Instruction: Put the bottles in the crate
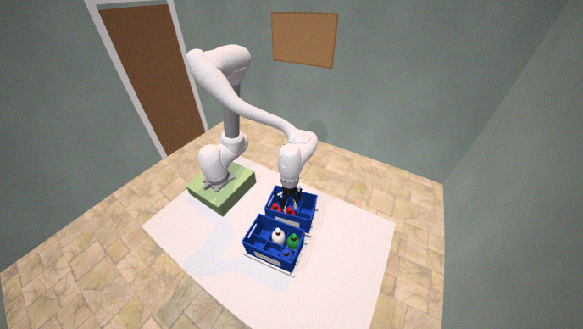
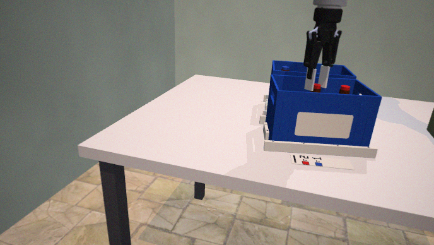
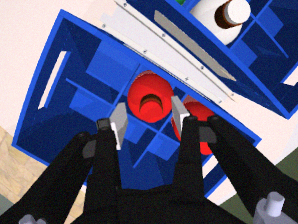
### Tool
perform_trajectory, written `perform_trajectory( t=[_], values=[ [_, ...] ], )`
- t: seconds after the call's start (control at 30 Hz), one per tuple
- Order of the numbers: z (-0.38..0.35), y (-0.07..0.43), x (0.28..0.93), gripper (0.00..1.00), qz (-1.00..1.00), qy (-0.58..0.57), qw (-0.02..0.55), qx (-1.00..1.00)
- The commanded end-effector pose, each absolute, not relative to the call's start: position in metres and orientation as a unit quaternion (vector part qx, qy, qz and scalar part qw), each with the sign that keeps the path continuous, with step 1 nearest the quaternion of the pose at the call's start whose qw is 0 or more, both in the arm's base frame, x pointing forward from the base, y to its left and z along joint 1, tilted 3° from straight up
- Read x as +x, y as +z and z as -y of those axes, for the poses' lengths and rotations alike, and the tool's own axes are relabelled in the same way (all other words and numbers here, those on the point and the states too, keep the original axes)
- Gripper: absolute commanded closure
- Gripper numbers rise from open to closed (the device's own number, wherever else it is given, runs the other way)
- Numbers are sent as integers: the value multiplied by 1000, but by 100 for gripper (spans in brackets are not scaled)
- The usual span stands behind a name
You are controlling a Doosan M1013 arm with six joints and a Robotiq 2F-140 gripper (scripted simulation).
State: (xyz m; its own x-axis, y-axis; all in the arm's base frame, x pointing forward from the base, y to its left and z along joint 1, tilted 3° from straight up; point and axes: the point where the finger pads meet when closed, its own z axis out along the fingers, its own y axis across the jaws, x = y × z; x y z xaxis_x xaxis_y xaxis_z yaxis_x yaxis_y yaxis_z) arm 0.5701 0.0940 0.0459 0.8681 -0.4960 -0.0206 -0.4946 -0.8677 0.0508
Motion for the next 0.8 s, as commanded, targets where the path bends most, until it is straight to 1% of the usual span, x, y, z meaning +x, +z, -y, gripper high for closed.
perform_trajectory(
  t=[0.0,0.77],
  values=[
    [-94,53,570,62,256,-16,22,966],
    [-96,104,573,62,256,-16,22,966]
  ],
)
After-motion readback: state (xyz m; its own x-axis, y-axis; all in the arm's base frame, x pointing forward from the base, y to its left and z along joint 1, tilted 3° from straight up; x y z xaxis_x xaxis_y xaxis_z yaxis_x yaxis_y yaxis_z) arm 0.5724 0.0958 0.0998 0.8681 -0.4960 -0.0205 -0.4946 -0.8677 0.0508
